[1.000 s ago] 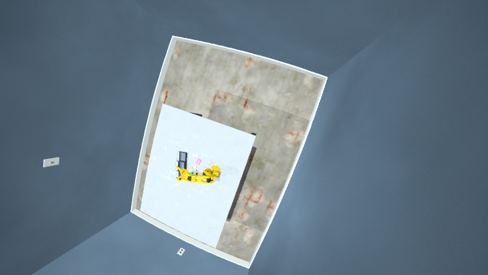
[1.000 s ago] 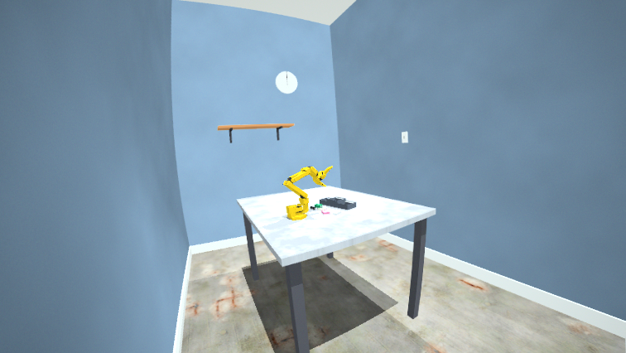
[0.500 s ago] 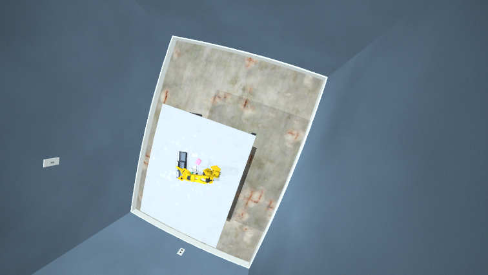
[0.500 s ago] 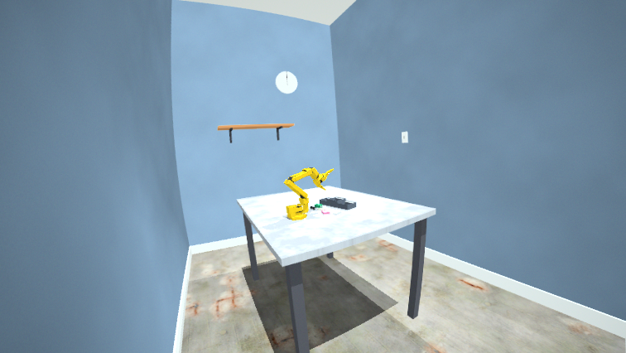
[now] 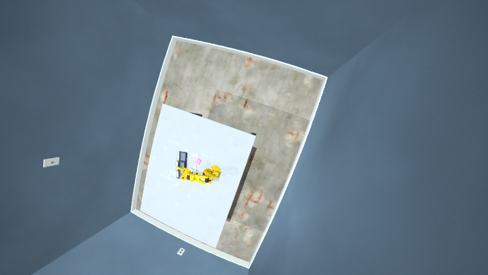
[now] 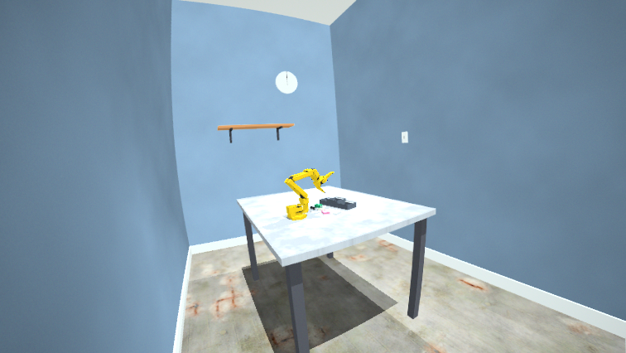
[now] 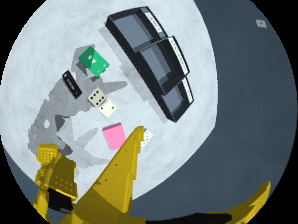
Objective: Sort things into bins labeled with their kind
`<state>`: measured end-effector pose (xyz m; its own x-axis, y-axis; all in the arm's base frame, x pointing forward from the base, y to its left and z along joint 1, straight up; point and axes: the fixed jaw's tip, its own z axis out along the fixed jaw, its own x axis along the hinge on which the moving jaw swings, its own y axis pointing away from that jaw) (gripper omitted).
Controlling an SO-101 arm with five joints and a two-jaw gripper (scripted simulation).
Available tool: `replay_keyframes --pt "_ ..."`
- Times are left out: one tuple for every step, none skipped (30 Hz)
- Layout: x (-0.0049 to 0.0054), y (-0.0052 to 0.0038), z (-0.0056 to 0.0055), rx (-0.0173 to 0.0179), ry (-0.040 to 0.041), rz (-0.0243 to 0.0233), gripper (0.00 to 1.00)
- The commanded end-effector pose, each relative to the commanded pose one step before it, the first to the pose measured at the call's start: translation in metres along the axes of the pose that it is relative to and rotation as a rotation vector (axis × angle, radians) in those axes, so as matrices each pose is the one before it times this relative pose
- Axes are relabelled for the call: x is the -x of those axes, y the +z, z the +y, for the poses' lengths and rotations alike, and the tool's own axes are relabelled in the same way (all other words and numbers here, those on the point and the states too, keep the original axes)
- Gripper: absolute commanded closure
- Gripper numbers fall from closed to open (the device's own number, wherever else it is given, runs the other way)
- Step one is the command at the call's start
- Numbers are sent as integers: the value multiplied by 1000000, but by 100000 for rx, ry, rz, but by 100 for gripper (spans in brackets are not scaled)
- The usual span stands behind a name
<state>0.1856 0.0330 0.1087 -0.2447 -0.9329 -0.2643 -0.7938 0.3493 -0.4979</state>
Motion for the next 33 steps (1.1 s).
replay_keyframes --pt "-405 -246 617 617 -2113 201 0" --pt "0 0 0 0 0 0 0" --pt "-145 682 460 113 1228 59 0" --pt "-24 -12 0 0 0 0 0" --pt "-66 -30 6 75 324 75 0" --pt "-132 -54 12 97 421 94 0" --pt "-198 -90 17 151 657 151 0" --pt "-283 -125 20 217 933 217 0" --pt "-380 -166 28 280 1238 289 0" --pt "-471 -206 21 352 1565 367 0" --pt "-581 -257 27 424 1901 452 0" --pt "-680 -306 17 490 2250 540 0" --pt "-785 -354 1 555 2599 633 0" --pt "-891 -400 -16 611 2938 729 0" --pt "-986 -450 -40 663 3272 822 0" --pt "-1075 -499 -76 699 3590 920 0" --pt "-1164 -539 -116 731 3884 1011 0" --pt "0 0 0 0 0 0 0" --pt "0 0 0 0 0 0 0" --pt "-1239 -589 -171 748 4156 1103 0" --pt "-1303 -622 -219 752 4401 1189 0" --pt "-1353 -656 -285 748 4612 1267 0" --pt "-1395 -688 -350 734 4795 1336 0" --pt "-1417 -707 -418 700 4935 1400 0" --pt "-1437 -730 -485 667 5044 1450 0" --pt "-1429 -743 -554 618 5109 1487 0" --pt "-1421 -754 -618 569 5131 1511 0" --pt "-1386 -750 -673 509 5119 1522 0" --pt "-1349 -746 -725 452 5063 1518 0" --pt "-1301 -738 -769 389 4969 1503 0" --pt "-1234 -715 -799 328 4832 1469 0" --pt "-1161 -688 -819 268 4660 1423 0" --pt "-1090 -663 -823 213 4453 1365 0"
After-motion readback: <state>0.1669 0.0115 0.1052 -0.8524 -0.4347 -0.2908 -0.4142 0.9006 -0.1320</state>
